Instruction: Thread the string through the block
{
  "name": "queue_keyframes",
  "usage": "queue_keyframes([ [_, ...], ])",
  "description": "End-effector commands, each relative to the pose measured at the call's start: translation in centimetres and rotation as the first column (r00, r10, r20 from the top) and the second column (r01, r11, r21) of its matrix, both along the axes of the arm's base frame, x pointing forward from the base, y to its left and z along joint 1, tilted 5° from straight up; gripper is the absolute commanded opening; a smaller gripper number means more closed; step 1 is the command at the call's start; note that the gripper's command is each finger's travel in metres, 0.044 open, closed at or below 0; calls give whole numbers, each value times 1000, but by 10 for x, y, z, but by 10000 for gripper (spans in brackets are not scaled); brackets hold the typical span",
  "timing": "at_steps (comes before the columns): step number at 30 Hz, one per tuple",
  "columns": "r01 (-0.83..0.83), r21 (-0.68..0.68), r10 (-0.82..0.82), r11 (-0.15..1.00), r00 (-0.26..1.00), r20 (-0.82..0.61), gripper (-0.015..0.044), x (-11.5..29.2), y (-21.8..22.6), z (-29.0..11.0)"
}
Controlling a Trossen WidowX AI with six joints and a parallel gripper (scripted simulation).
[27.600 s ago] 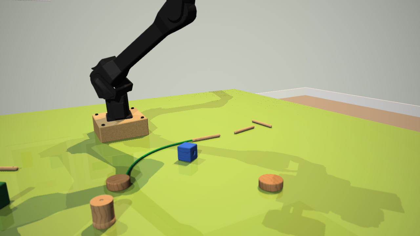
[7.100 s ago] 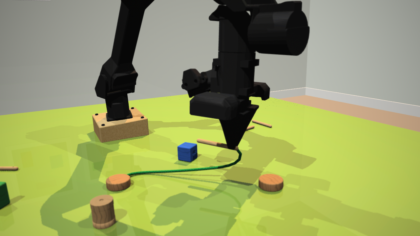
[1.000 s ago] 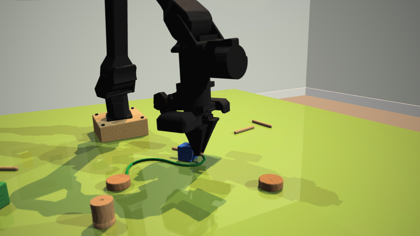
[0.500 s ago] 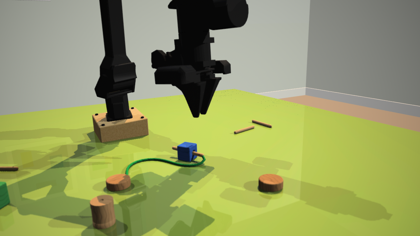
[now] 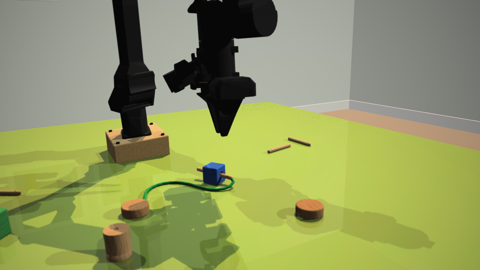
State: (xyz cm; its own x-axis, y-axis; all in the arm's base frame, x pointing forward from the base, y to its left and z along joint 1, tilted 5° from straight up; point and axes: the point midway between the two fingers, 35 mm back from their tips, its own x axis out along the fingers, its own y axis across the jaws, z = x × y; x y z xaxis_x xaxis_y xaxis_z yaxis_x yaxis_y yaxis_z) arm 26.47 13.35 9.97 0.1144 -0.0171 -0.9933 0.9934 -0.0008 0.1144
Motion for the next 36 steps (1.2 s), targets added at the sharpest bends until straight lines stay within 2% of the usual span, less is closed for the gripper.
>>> queue_keyframes([
  [1,-546,-60,545,836,838,-33,122,-11,-9,0],
  [5,-820,-83,818,566,571,-73,122,-17,-13,-1],
  [9,-973,-88,968,212,221,-117,122,-23,-18,-2],
  [15,-981,-74,973,-178,-165,-159,122,-29,-22,-3],
  [22,-802,-39,792,-596,-579,-194,122,-36,-27,-4],
  [24,-760,-33,750,-649,-632,-197,122,-37,-28,-4],
  [36,-760,-33,750,-649,-632,-197,122,-37,-28,-4],
])
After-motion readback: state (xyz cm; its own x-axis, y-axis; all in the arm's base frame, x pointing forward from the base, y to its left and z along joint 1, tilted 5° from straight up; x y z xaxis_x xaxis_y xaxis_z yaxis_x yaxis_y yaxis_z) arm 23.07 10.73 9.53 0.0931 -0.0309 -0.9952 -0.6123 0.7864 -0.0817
